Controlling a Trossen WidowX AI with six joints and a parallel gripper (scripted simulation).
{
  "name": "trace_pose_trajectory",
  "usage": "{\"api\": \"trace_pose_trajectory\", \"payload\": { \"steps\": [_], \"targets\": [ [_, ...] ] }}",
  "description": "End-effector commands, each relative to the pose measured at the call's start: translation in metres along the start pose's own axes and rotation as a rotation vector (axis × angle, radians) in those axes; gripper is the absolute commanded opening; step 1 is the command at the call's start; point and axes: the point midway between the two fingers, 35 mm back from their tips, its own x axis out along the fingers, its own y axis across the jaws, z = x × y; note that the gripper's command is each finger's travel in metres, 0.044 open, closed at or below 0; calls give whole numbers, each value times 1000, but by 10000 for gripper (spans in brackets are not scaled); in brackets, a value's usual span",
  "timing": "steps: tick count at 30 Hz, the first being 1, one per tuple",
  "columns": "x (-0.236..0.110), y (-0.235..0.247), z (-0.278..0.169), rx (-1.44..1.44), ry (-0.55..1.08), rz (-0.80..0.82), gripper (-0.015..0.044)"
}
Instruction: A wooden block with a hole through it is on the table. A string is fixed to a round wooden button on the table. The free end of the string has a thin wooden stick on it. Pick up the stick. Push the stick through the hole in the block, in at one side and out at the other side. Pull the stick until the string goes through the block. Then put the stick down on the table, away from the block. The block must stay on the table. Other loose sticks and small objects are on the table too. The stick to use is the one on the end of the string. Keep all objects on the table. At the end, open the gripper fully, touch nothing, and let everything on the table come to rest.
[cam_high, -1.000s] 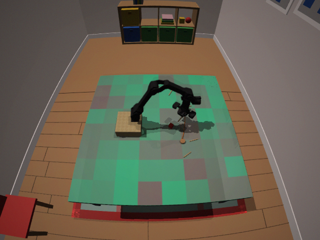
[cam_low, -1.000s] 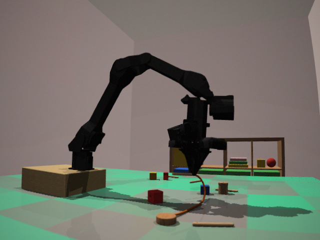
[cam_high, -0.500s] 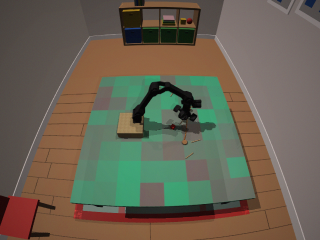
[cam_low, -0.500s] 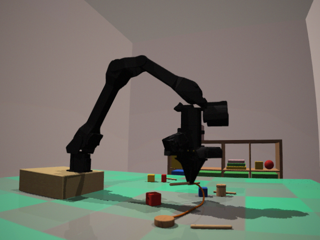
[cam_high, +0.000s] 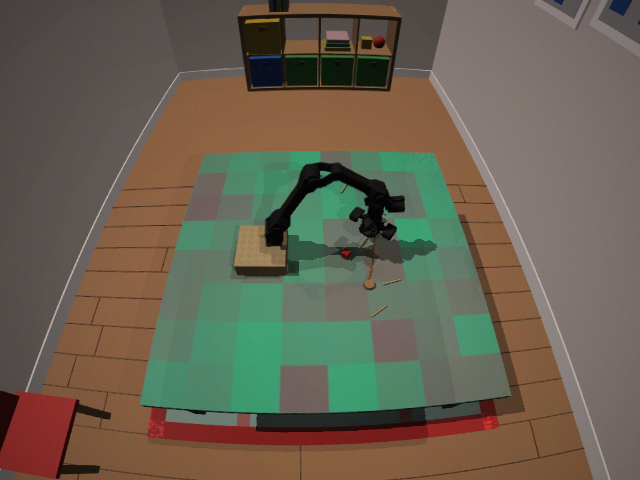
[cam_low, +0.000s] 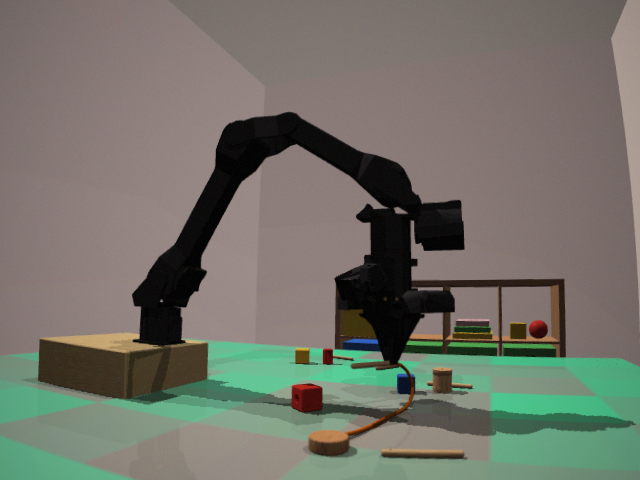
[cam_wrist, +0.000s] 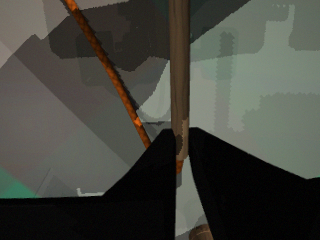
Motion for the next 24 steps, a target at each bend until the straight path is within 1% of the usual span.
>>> {"api": "trace_pose_trajectory", "payload": {
  "steps": [1, 24],
  "targets": [
    [0, 1, -6, 4, 3, -3, 0],
    [0, 0, -37, -1, 9, -4, 0]
  ]
}}
